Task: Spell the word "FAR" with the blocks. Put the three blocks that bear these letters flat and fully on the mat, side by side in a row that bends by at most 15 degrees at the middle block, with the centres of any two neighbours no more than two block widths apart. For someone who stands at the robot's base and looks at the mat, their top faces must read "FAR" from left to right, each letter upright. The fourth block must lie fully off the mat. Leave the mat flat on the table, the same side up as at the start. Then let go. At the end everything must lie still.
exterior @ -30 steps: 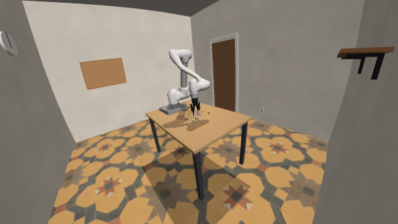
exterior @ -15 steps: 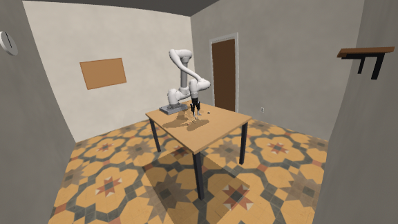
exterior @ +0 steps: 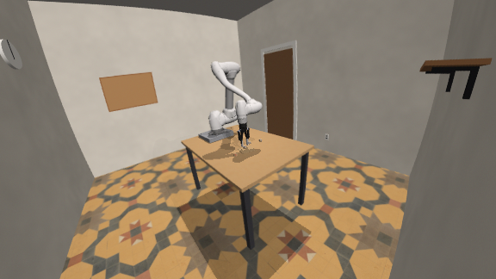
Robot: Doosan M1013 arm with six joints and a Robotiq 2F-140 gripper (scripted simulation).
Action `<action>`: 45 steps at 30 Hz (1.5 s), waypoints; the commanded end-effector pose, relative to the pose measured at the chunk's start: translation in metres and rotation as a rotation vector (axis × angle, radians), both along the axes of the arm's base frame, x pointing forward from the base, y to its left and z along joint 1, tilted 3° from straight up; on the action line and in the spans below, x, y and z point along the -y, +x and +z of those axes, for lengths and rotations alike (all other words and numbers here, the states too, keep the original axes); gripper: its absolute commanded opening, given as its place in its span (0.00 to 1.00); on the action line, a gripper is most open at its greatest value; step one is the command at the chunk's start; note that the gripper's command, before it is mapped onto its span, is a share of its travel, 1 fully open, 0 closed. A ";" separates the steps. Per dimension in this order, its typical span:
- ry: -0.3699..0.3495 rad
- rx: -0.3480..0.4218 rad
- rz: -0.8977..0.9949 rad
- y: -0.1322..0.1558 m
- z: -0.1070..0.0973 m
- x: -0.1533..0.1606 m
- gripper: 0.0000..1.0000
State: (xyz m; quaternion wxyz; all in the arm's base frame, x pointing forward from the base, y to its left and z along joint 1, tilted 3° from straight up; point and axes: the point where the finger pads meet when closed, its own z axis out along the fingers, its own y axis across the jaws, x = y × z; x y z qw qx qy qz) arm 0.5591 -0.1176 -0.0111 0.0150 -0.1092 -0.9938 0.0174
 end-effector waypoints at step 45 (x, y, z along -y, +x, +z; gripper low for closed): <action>-0.001 -0.006 -0.002 -0.004 -0.022 0.002 0.37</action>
